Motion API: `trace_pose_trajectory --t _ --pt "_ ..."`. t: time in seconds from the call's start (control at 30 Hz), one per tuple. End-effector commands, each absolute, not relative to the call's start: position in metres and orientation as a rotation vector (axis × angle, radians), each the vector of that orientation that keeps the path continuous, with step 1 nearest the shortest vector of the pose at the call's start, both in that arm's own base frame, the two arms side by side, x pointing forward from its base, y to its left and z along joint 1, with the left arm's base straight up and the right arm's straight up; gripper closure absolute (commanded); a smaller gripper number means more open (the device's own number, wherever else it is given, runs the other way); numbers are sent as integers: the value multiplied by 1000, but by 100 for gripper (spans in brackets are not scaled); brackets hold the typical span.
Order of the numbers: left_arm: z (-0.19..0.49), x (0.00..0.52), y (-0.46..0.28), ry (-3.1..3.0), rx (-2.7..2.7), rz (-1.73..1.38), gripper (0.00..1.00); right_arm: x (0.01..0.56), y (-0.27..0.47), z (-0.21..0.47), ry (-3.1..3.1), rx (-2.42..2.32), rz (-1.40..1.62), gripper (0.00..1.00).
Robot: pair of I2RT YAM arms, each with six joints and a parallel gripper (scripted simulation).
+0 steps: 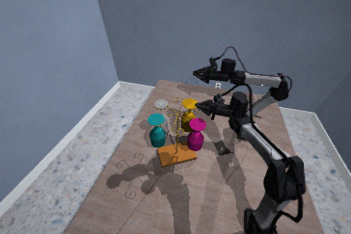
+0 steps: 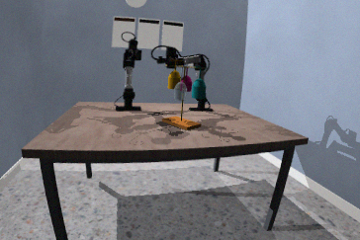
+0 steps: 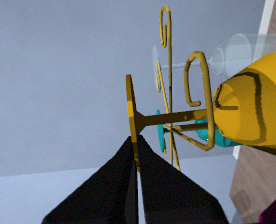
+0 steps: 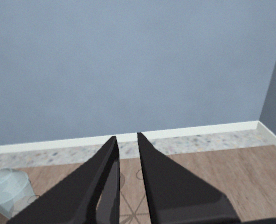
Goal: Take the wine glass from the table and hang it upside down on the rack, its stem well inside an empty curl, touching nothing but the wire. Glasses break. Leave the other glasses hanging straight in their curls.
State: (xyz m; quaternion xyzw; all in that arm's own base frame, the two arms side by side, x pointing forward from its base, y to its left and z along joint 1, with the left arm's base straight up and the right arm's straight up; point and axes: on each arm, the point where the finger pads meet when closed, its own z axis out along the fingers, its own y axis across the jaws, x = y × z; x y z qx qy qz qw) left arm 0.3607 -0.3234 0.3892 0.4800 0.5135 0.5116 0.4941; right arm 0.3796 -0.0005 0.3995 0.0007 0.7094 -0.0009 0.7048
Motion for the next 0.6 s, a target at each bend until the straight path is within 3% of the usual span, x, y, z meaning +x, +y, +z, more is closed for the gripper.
trace_pose_trajectory --t 0.0,0.57 --pt "410 349 -317 1246 1153 1242 100 377 -1 413 1546 -5 -12 84" --pt "410 349 -317 1242 1141 1213 100 377 -1 413 1546 -5 -12 84"
